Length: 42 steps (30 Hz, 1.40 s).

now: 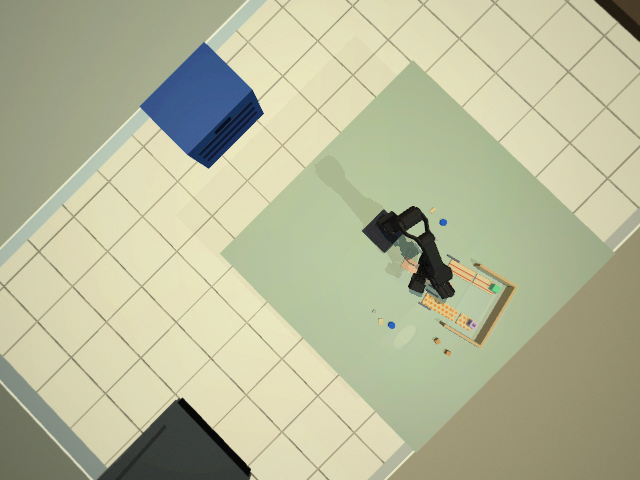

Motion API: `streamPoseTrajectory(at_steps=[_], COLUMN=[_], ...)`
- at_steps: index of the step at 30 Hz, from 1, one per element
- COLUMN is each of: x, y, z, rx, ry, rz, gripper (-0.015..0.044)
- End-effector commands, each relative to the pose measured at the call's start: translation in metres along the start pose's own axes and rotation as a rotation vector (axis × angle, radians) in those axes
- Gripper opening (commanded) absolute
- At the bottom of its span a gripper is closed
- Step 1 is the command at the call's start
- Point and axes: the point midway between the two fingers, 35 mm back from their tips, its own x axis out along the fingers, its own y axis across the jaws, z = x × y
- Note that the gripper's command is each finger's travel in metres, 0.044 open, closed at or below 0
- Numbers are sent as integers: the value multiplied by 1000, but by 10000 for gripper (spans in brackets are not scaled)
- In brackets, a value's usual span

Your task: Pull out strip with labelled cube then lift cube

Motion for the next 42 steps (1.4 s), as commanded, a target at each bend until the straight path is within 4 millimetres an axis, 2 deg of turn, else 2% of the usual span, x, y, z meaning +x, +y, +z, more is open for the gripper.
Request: streamPoseTrajectory(at_steps=[1,5,42], x=[-2,-3,-19], y=[-3,-5,-26], z=[15,28,146], rx=[-19,-19,-19], ry=[2,1,-9], rz=[-3,-3,-4], gripper=[341,440,440])
